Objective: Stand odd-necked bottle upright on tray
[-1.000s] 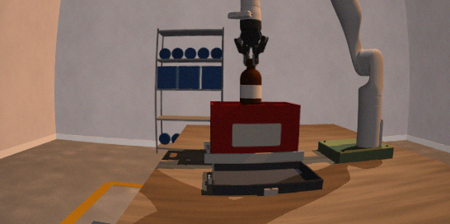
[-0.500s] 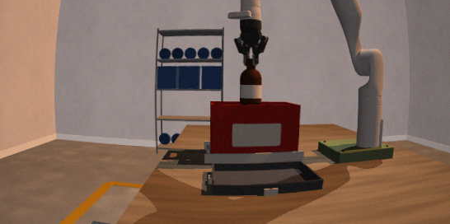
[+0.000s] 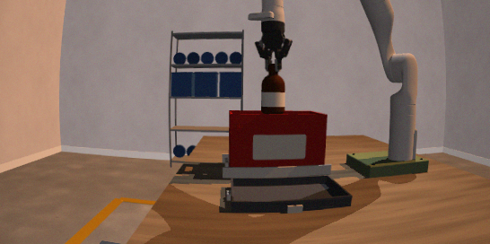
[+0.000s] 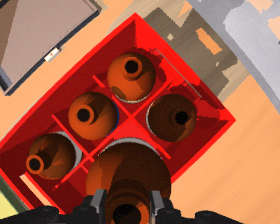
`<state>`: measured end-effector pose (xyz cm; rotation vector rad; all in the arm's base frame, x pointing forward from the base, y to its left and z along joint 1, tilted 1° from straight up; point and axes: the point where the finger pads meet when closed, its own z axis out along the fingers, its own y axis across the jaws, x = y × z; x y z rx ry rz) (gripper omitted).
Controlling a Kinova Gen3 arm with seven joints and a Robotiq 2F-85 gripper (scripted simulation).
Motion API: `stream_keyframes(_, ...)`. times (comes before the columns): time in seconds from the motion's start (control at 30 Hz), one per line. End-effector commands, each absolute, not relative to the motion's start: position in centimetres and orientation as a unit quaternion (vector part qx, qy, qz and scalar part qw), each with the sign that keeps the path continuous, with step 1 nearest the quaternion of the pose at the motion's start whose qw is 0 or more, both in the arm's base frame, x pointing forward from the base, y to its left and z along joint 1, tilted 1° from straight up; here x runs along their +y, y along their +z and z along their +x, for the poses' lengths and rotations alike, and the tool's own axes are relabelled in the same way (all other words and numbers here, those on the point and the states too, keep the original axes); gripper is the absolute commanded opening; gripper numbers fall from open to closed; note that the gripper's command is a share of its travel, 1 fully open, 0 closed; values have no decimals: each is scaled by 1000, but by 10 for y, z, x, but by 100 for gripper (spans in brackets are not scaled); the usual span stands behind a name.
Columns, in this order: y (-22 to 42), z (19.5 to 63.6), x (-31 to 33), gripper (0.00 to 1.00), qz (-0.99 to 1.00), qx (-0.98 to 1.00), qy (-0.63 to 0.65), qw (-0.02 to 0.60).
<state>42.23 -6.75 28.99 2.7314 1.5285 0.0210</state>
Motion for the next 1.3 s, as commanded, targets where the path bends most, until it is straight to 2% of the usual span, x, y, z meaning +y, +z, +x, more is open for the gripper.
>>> stream_keyframes(0.0, 292, 423, -68, 0, 873, 488, 8, 6)
stream_keyframes(1.27, 309, 422, -68, 0, 873, 488, 8, 6)
